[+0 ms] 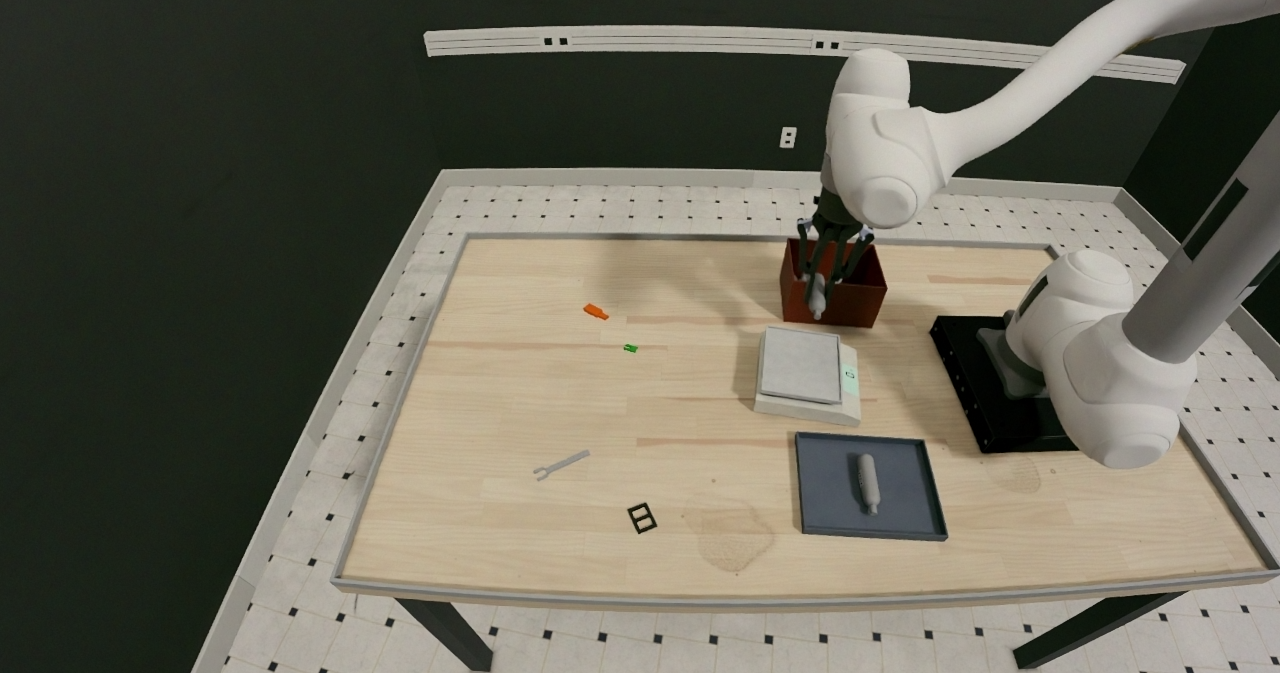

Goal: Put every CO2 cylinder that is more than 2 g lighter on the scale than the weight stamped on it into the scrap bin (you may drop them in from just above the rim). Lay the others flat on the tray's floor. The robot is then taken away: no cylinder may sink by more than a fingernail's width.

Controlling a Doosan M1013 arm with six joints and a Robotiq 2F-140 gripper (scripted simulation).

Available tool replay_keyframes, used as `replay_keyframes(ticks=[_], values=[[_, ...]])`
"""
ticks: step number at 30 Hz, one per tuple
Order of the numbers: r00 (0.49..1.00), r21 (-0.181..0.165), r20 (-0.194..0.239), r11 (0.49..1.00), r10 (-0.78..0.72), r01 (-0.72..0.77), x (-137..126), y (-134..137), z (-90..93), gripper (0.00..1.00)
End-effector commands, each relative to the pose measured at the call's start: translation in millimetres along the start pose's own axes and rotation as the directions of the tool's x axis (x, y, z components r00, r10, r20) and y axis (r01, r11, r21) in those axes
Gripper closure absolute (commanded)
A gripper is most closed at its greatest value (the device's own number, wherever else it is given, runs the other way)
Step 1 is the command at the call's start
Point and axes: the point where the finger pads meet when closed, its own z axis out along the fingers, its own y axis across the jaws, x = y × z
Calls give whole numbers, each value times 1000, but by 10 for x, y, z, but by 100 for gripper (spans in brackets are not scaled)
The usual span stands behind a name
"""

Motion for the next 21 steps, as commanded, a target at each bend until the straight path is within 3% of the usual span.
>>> replay_keyframes(ticks=[1, 4, 5, 13, 21], values=[[1000, 2, 6, 1000, -2, 2, 688, 117, -5, 90], [1000, 2, 5, 1000, -2, 2, 804, 159, -3, 90], [1000, 2, 5, 1000, -2, 2, 1146, 259, 0, 90], [1000, 2, 5, 1000, -2, 2, 1984, 559, 4, 90], [1000, 2, 5, 1000, -2, 2, 1984, 559, 21, 90]])
